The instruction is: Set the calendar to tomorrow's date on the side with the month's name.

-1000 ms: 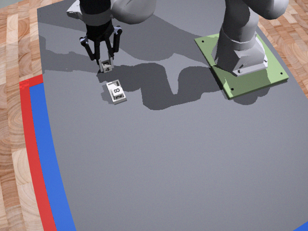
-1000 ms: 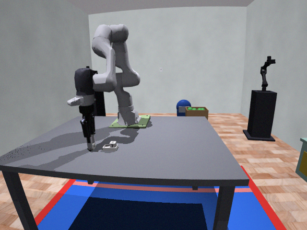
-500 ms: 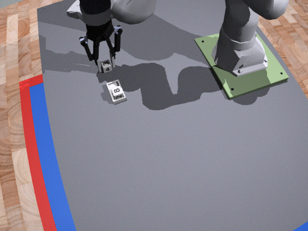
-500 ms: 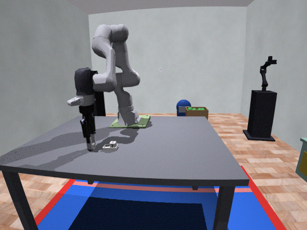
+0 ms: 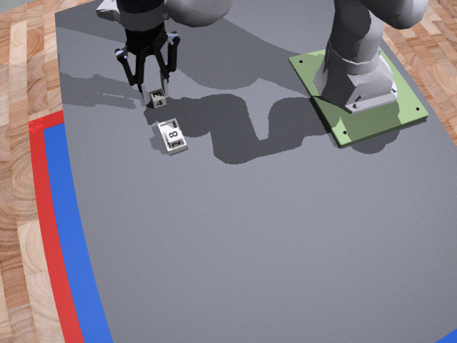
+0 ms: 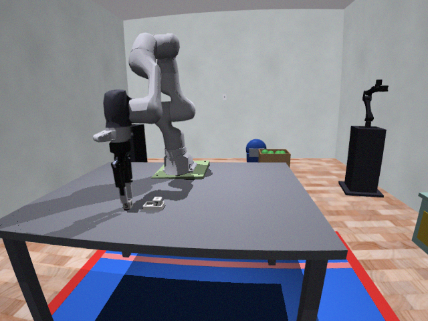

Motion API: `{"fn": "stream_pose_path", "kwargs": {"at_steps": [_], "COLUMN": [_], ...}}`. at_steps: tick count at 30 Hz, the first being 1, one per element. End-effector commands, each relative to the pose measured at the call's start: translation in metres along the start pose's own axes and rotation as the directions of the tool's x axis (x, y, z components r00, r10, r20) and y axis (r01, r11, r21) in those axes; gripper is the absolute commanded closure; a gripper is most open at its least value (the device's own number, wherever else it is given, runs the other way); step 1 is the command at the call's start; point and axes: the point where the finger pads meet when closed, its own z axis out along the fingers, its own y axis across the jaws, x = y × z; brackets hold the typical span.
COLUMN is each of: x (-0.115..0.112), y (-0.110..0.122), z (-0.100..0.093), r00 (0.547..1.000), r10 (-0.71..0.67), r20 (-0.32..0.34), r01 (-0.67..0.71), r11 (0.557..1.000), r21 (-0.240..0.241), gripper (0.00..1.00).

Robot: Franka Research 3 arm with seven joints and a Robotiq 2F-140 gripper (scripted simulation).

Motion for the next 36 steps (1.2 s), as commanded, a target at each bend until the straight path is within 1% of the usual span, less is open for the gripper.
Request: {"fn": "stream_pose_path", "kwargs": {"at_steps": [1, 2, 9, 13, 16, 21, 22, 36], "x": [-0.001, -0.001, -0.001, -0.001, -0.001, -0.001, -0.001, -0.001], "y": [0.003, 0.003, 0.003, 0.002, 0.002, 0.002, 0.002, 0.002], "z": [-0.011, -0.011, -0.048, -0.064, -0.069, -0.070, -0.070, -0.070], "r00": [1.000, 1.000, 1.000, 1.000, 1.000, 1.000, 1.000, 1.000], "r10": [0.004, 0.004, 0.004, 0.004, 0.004, 0.004, 0.004, 0.004], "r20": [0.000, 0.000, 0.000, 0.000, 0.000, 0.000, 0.000, 0.000], "r01": [-0.004, -0.004, -0.004, -0.004, -0.004, -0.004, -0.004, -0.004], "r11": [1.000, 1.000, 1.000, 1.000, 1.000, 1.000, 1.000, 1.000], "r21": [-0.013, -0.013, -0.013, -0.013, -0.013, -0.013, -0.013, -0.013], "gripper": [0.72, 0.72, 0.72, 0.72, 0.72, 0.72, 0.00, 0.00]}}
